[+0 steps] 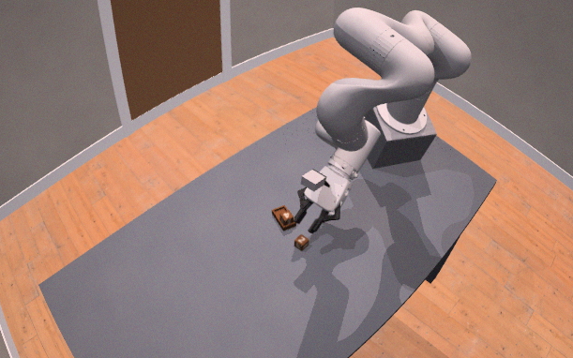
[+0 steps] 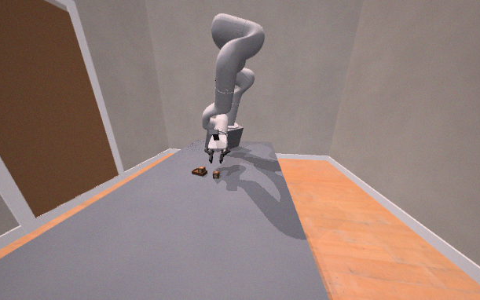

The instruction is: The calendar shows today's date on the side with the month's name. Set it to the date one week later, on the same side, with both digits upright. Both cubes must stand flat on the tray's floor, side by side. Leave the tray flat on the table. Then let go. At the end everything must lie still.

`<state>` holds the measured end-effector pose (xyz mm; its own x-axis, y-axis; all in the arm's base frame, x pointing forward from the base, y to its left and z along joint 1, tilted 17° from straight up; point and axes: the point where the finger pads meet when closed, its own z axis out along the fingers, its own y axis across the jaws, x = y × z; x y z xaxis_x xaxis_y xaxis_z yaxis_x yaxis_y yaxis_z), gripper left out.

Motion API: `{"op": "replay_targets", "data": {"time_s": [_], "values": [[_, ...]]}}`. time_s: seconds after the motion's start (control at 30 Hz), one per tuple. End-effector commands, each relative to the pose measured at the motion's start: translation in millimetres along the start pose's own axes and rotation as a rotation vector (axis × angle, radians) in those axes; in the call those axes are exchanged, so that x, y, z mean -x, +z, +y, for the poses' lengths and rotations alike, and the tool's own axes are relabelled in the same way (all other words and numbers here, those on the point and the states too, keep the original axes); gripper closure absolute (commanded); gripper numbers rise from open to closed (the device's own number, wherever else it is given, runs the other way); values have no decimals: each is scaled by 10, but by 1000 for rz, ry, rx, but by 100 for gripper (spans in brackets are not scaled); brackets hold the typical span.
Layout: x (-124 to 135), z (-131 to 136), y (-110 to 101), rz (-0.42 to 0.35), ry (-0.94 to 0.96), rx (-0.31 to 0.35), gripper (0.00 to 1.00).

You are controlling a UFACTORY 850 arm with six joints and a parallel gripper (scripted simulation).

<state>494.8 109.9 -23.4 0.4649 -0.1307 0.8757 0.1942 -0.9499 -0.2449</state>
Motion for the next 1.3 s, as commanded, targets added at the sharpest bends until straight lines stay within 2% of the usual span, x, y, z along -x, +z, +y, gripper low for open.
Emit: {"op": "replay_targets", "data": {"time_s": [0.0, 0.47, 1.27], "values": [[0, 0, 3, 1, 0, 0, 53], [75, 0, 56, 1, 0, 0, 53], [401, 0, 284, 1, 0, 0, 53]]}}
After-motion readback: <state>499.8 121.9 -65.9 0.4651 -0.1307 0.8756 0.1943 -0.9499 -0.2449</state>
